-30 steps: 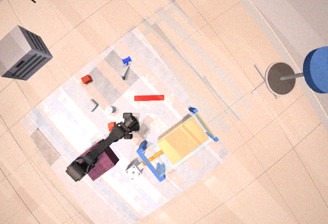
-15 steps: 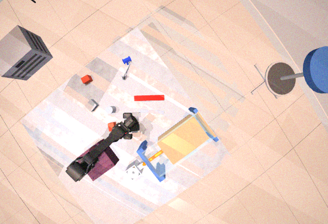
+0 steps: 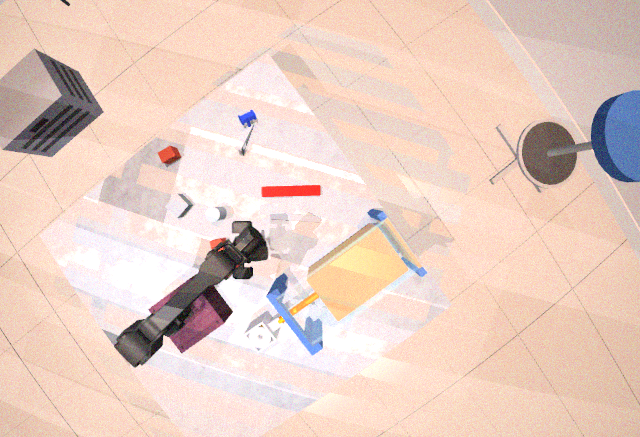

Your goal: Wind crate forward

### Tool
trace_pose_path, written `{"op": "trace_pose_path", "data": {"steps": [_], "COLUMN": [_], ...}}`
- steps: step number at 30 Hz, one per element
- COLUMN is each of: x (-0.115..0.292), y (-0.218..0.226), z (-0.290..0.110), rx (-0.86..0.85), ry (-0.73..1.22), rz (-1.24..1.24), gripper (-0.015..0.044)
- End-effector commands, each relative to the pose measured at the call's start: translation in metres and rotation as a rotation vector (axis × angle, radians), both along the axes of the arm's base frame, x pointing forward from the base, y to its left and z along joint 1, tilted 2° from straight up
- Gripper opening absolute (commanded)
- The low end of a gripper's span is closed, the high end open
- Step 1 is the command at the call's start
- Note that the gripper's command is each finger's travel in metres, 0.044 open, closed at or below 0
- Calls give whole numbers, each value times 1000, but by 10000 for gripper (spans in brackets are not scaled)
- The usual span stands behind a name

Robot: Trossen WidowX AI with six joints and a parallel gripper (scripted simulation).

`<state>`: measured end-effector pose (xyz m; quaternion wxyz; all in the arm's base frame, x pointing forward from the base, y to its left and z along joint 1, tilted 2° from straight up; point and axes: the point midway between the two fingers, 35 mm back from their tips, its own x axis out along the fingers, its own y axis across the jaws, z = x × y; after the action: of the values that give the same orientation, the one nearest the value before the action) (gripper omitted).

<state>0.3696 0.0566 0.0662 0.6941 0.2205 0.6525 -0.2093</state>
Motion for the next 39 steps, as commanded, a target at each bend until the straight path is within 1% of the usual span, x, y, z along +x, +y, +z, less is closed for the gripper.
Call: {"op": "trace_pose_path", "data": {"steps": [1, 12, 15, 31, 36, 39], "x": [-11, -12, -12, -27, -24, -30], "y": [-1, -1, -8, -82, -108, -119], "z": [62, 61, 62, 72, 82, 82], "rx": [-1, 2, 2, -14, -19, -25], "ry": [-15, -11, -15, -68, -132, -132], "rz": [-5, 1, 7, 80, -31, -16], "gripper": [0, 0, 0, 0, 0, 0]}}
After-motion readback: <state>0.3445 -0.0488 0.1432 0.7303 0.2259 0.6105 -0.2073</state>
